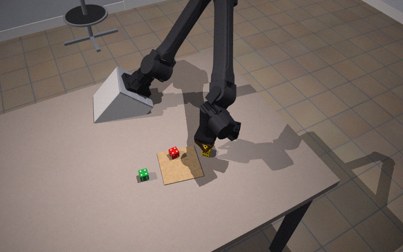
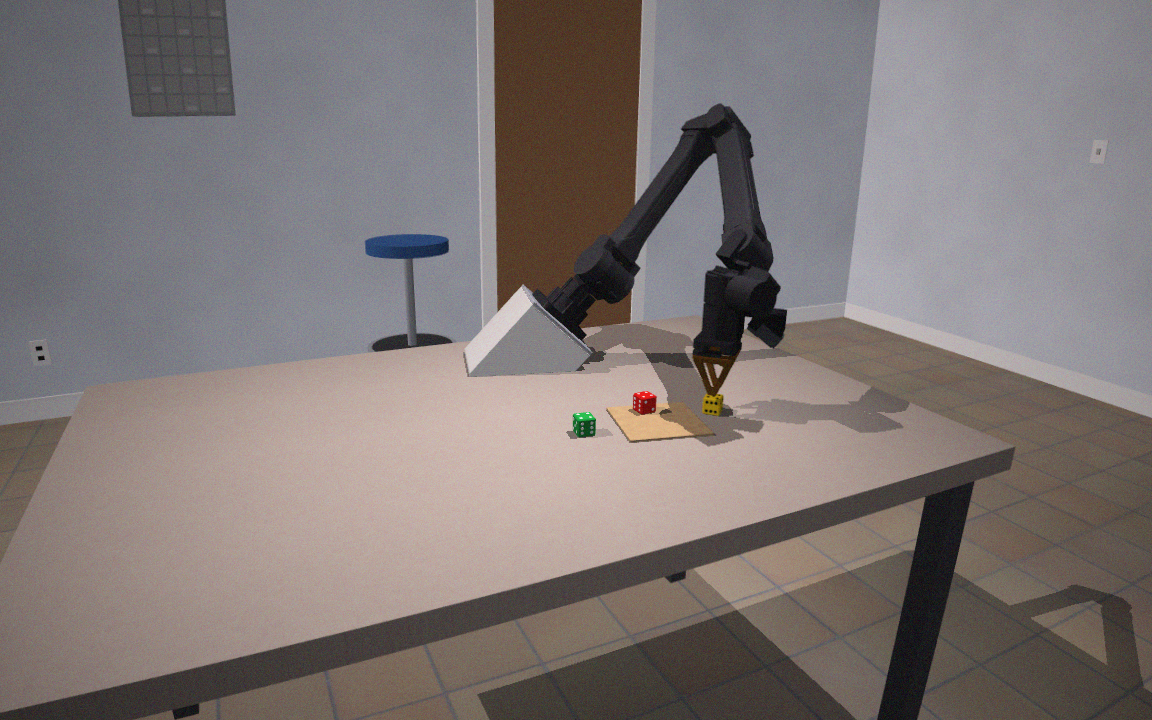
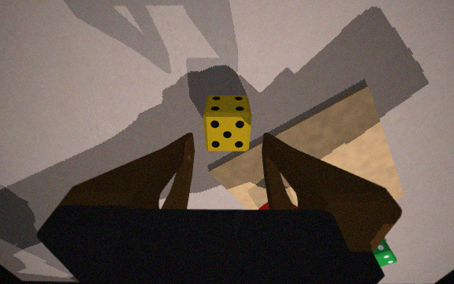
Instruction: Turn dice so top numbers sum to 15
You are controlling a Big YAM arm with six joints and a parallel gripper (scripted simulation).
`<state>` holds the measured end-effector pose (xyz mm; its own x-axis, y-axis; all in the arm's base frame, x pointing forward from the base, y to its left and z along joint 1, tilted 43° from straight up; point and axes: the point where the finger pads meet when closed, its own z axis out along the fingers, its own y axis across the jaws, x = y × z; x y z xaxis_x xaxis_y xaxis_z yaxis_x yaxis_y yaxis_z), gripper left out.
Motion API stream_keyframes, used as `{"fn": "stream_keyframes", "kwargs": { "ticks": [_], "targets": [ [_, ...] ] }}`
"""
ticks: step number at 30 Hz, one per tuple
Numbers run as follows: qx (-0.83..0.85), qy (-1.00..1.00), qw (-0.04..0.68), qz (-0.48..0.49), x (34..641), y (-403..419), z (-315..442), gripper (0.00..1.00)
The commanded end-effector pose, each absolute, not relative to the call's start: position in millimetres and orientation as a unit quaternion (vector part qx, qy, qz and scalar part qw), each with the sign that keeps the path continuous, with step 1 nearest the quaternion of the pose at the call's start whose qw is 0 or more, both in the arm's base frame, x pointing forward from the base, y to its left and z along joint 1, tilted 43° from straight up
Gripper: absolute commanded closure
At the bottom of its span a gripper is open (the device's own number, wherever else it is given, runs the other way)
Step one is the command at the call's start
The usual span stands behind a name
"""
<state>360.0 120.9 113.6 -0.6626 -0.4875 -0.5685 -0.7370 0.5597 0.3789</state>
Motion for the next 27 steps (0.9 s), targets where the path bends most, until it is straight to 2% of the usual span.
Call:
{"fn": "stream_keyframes", "kwargs": {
  "ticks": [1,27],
  "targets": [
    [-0.357,0.859,0.205,0.305,366,125,112,0.55],
    [-0.356,0.859,0.202,0.306,368,148,86,0.55]
  ]
}}
